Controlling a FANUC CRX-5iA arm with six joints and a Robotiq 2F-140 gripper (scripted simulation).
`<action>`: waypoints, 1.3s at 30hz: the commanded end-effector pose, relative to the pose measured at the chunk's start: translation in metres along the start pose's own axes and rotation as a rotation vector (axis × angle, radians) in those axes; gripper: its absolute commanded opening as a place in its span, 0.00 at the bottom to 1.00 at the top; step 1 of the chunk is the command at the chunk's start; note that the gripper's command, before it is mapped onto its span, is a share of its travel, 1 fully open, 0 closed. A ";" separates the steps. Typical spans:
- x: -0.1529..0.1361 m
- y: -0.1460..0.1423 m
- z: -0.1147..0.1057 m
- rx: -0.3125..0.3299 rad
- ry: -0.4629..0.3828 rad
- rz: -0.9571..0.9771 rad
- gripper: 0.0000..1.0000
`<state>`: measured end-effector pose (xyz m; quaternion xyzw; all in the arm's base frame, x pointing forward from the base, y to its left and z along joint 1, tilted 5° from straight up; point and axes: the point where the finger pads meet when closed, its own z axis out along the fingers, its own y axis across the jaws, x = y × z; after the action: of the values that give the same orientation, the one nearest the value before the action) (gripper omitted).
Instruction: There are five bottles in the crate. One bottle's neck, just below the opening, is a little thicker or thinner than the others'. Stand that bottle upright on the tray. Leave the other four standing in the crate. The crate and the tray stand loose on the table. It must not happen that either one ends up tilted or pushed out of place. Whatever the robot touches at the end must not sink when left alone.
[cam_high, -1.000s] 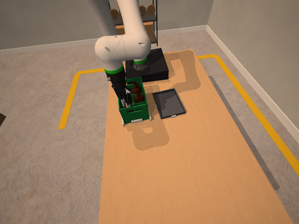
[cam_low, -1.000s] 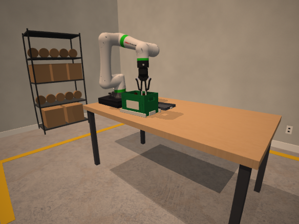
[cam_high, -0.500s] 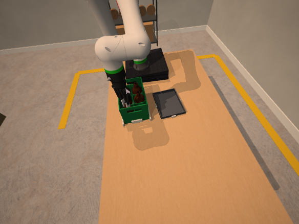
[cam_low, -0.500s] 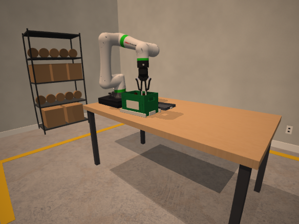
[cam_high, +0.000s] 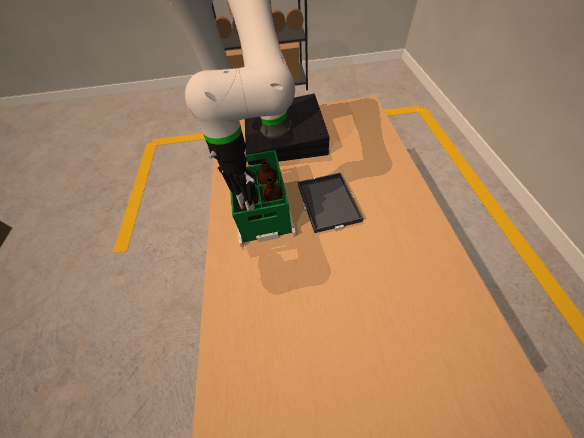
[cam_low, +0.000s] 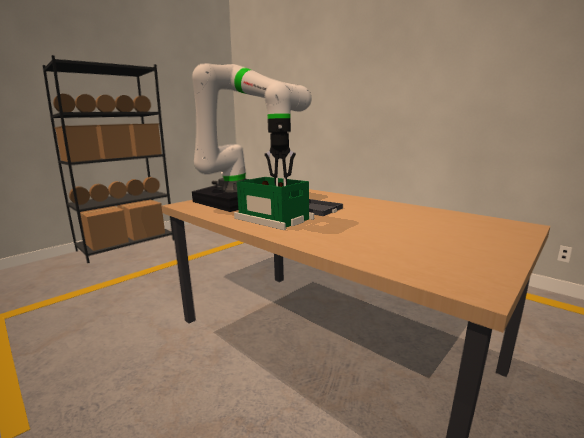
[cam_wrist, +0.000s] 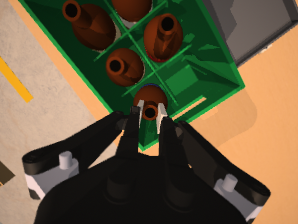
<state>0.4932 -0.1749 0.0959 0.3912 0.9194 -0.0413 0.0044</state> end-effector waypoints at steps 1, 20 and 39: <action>0.000 0.000 -0.001 -0.001 -0.001 0.000 0.10; 0.000 0.000 -0.001 -0.001 -0.001 0.000 0.10; 0.000 0.000 -0.001 -0.001 -0.001 0.000 0.44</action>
<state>0.4931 -0.1749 0.0958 0.3913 0.9193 -0.0413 0.0042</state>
